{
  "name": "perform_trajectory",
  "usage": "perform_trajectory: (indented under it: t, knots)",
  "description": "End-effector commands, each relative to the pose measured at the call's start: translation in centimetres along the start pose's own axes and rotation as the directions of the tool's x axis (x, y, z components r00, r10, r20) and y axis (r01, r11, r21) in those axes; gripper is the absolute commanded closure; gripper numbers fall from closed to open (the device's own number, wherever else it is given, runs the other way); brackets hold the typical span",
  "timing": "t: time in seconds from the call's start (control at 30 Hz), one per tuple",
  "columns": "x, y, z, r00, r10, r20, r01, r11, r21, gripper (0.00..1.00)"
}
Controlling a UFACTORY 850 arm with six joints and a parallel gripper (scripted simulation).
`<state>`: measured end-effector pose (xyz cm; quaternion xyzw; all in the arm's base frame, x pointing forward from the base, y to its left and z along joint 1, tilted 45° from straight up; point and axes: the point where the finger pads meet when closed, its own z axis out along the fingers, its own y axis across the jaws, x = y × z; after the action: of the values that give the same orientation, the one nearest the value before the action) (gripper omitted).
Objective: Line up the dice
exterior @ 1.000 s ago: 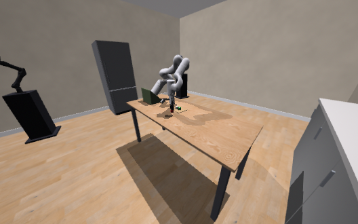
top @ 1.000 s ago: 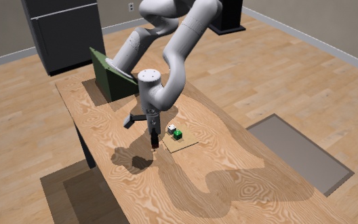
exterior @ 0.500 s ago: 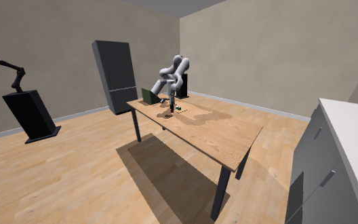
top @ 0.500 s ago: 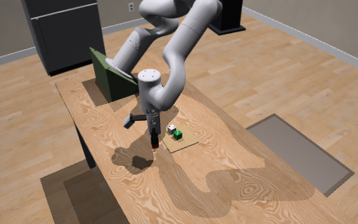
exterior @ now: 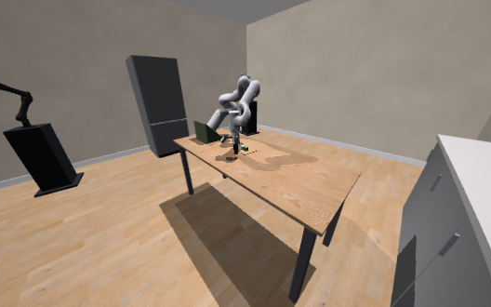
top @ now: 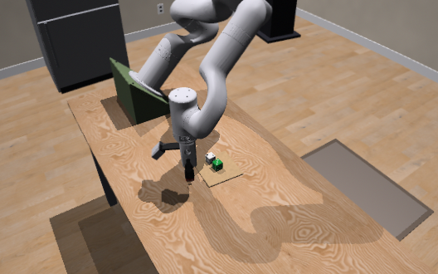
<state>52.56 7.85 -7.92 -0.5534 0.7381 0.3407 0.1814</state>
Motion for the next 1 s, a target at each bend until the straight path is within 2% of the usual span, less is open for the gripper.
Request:
perform_trajectory:
  t: [0.0, 0.4, 0.97]
  knots:
    - [0.0, -0.1, 0.6, 1.000, -0.001, 0.000, 0.001, 1.000, 0.002, 0.53]
    - [0.0, -0.1, 2.2, 1.000, -0.001, 0.000, 0.001, 1.000, 0.002, 0.53]
    - [0.0, -0.1, 2.3, 1.000, -0.001, 0.000, 0.001, 1.000, 0.002, 0.53]
